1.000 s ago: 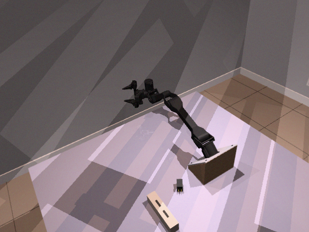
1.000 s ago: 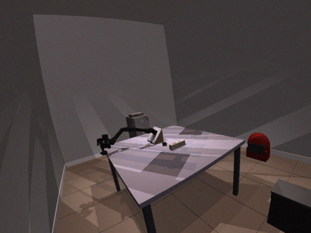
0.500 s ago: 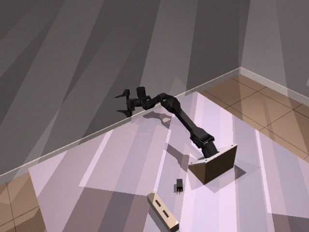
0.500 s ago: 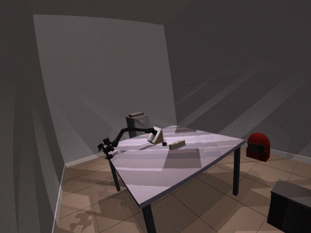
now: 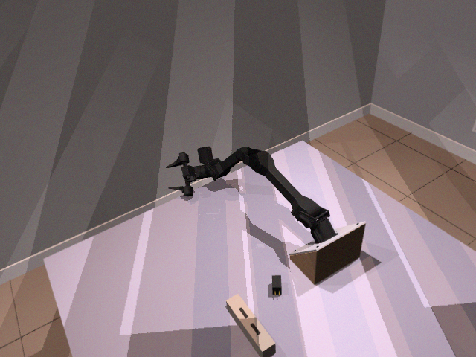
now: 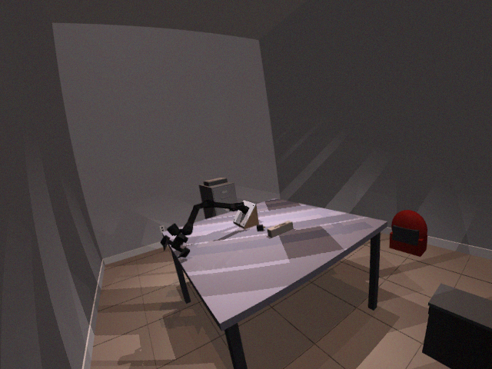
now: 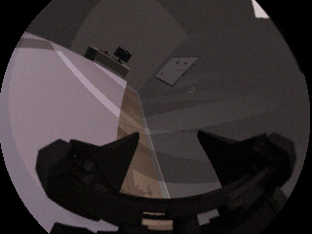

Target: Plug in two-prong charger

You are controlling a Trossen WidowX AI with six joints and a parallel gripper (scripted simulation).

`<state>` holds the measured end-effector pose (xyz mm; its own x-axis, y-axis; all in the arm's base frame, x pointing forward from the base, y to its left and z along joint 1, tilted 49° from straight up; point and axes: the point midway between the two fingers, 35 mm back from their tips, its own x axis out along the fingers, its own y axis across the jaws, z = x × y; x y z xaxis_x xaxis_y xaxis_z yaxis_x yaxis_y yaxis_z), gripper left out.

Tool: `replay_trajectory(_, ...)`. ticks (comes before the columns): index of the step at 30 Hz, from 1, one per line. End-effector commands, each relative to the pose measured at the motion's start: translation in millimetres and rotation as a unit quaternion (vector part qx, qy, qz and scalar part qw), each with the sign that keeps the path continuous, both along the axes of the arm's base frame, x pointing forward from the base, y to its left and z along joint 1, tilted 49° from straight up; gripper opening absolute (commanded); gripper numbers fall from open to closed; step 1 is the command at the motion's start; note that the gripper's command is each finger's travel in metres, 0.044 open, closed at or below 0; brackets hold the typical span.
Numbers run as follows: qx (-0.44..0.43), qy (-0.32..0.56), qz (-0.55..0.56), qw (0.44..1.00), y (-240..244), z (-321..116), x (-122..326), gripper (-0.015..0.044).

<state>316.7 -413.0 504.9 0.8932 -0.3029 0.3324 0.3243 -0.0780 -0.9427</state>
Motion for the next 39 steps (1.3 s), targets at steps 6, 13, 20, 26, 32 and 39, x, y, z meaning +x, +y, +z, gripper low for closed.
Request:
replay_trajectory(6, 0.100, 0.009, 0.020, 0.995, 13.2, -35.6, 43.5, 0.0440)
replay_trajectory(13, 0.176, 0.026, 0.030, 0.984, 28.5, -67.9, 76.2, 0.0440)
replay_trajectory(20, 0.246, 0.049, 0.034, 0.967, 47.4, -102.5, 105.0, 0.0440)
replay_trajectory(26, 0.303, 0.073, 0.032, 0.950, 66.6, -133.9, 126.4, 0.0440)
replay_trajectory(32, 0.354, 0.101, 0.027, 0.930, 88.7, -166.3, 144.4, 0.0440)
replay_trajectory(39, 0.406, 0.138, 0.015, 0.903, 118.0, -204.7, 160.8, 0.0440)
